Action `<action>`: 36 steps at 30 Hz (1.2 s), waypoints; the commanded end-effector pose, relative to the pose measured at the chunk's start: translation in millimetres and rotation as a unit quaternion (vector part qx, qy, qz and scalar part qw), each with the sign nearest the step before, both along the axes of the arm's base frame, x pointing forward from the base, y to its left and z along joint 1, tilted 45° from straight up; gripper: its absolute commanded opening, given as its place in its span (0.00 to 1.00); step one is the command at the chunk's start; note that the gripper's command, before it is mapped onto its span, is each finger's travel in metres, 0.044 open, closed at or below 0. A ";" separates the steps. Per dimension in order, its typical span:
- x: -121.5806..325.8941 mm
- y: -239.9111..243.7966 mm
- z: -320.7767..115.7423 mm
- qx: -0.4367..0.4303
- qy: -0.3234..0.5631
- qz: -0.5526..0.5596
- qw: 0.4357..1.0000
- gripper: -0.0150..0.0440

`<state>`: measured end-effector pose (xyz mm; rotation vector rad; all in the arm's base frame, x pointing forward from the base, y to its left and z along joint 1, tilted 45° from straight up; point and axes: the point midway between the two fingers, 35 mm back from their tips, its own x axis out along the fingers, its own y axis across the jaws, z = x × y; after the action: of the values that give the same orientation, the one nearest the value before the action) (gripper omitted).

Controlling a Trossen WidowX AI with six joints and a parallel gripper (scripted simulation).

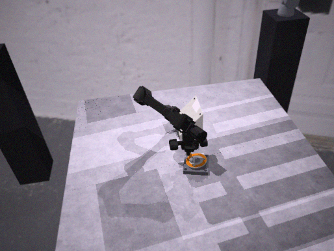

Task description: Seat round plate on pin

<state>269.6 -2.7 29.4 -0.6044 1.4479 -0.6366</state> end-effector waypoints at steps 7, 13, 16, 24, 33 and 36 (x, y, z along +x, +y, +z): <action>-6.2 2.5 -5.7 0.009 0.013 -0.004 1.000 0.25; -6.3 2.6 -5.8 0.009 0.013 -0.004 1.000 0.25; -6.3 2.7 -5.9 0.009 0.013 -0.004 1.000 0.25; -7.8 4.3 -7.6 0.010 0.013 -0.004 1.000 0.25; -8.5 5.3 -8.4 0.010 0.013 -0.004 1.000 0.25; -8.7 5.6 -8.6 0.010 0.013 -0.004 1.000 0.25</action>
<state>266.8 0.2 26.4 -0.6018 1.4521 -0.6359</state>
